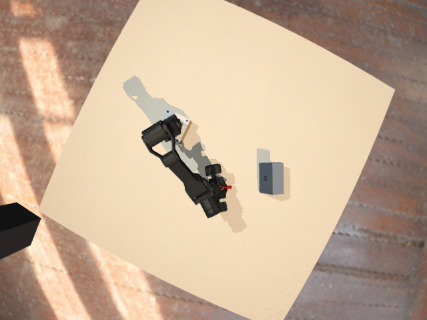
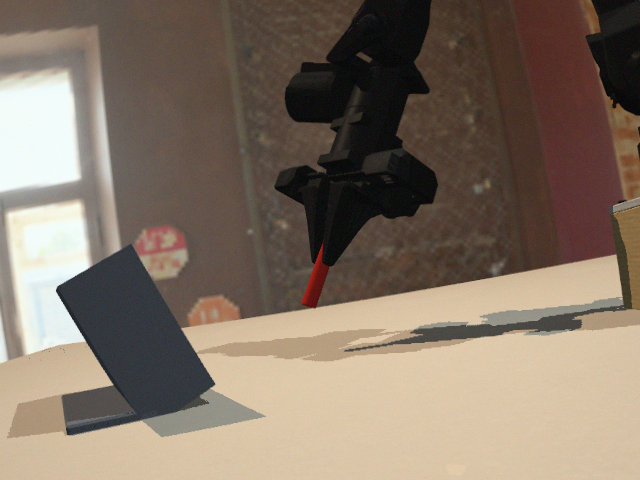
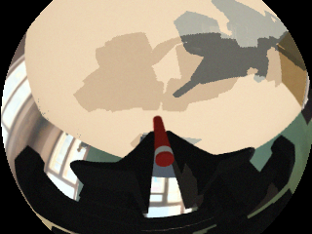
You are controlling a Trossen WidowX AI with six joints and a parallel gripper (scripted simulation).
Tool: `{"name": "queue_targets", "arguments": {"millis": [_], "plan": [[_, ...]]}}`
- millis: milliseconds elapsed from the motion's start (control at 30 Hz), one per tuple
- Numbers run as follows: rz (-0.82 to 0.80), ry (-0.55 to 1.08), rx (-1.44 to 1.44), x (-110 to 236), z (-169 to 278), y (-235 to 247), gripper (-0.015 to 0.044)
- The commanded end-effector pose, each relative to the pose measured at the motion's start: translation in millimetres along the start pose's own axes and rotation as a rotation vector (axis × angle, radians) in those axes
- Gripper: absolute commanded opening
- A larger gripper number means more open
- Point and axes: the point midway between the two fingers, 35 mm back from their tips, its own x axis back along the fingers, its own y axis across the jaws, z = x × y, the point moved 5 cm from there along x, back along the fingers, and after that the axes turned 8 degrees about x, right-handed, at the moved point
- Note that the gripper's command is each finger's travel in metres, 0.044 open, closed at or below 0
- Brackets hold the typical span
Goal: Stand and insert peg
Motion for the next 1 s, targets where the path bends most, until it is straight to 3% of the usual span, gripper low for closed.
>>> {"name": "queue_targets", "arguments": {"millis": [0, 967], "plan": [[-0.010, 0.038, 0.014, -4.2, 0.1, -1.4, 0.0000], [-0.106, 0.258, 0.097, -16.9, 4.8, -5.2, 0.0000]]}}
